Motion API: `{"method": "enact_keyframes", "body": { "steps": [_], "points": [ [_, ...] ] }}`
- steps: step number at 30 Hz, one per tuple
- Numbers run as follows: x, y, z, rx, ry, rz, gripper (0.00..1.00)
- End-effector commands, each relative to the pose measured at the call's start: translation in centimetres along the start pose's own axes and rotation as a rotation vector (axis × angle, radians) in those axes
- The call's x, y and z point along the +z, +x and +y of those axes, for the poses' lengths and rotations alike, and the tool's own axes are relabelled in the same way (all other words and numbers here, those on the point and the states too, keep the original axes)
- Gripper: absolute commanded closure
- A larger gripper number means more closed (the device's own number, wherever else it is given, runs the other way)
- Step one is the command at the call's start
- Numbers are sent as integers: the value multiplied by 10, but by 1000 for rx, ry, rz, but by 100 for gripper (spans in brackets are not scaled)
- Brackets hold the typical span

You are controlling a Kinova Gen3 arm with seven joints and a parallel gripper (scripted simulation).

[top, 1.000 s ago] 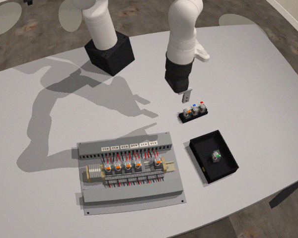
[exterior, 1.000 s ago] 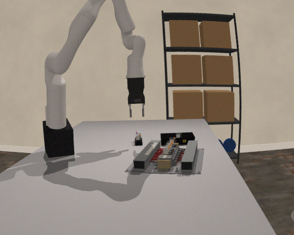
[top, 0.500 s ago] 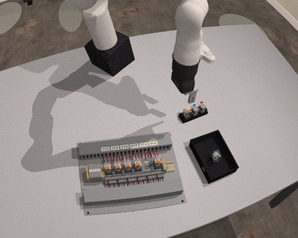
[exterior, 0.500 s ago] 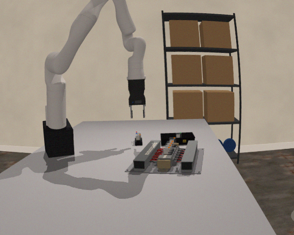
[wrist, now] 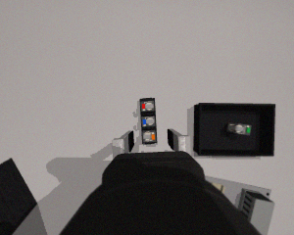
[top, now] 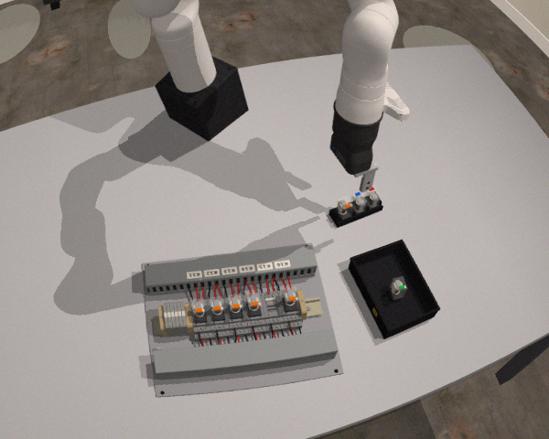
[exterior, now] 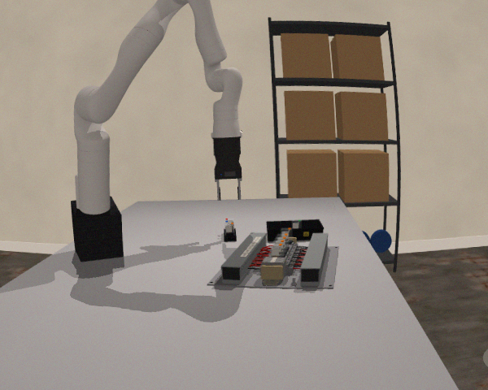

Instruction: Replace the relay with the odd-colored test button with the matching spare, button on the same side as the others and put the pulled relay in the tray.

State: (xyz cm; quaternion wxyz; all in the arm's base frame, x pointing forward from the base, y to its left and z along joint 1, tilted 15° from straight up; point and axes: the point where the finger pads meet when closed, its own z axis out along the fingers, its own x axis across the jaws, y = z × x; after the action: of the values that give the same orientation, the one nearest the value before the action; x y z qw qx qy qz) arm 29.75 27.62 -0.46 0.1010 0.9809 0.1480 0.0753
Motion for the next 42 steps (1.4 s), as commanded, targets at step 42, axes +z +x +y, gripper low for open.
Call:
{"method": "enact_keyframes", "body": {
  "steps": [42],
  "points": [
    [-2, -2, 8, -7, -6, -4, 0]
  ]
}}
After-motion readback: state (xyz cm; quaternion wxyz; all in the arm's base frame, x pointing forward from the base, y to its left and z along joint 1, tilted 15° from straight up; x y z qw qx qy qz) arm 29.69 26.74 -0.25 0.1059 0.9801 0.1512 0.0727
